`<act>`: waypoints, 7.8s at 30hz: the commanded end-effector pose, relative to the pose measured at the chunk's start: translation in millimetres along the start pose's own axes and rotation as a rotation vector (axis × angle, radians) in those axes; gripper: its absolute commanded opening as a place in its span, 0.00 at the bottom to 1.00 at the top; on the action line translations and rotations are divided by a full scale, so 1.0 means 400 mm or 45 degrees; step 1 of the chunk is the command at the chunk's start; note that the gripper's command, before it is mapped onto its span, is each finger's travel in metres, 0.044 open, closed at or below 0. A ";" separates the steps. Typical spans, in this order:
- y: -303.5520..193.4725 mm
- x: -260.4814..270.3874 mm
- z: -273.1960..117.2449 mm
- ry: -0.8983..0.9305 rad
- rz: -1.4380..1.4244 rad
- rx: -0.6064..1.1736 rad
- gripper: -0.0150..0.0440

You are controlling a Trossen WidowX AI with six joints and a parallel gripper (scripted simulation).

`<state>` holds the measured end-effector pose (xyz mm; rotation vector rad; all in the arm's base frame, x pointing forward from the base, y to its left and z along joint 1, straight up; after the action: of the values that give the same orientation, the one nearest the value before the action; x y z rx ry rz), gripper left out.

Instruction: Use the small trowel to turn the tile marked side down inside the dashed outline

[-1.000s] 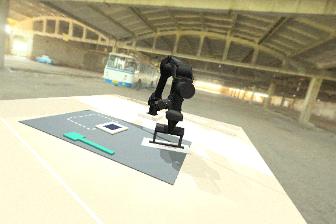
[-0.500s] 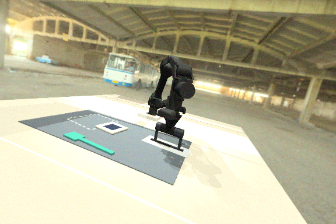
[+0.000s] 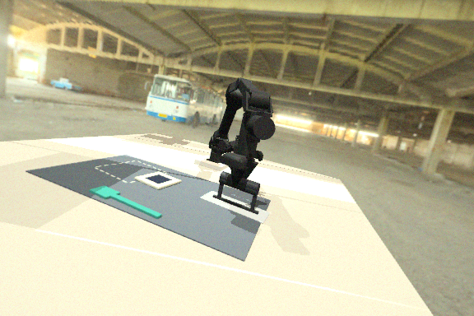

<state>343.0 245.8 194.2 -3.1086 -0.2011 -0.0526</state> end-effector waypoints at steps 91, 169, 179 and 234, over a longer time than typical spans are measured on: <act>0.004 -0.228 0.132 1.076 -0.030 -0.197 0.76; 0.176 -0.138 0.032 1.074 0.031 -0.145 0.25; 0.269 -0.123 0.041 1.093 0.056 -0.118 0.25; 0.369 -0.160 0.143 1.100 0.058 -0.114 0.25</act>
<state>301.5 99.8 131.7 -2.8279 -0.0986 -1.3640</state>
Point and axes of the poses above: the point midway between the two fingers, 35 mm back from their tips, its own z axis out along the fingers, its own x axis across the jaws, y = z × x, the point moved 10 cm from there along -z, back along the fingers, and after that the axes turned 11 degrees about -z, right-handed, at the moved point
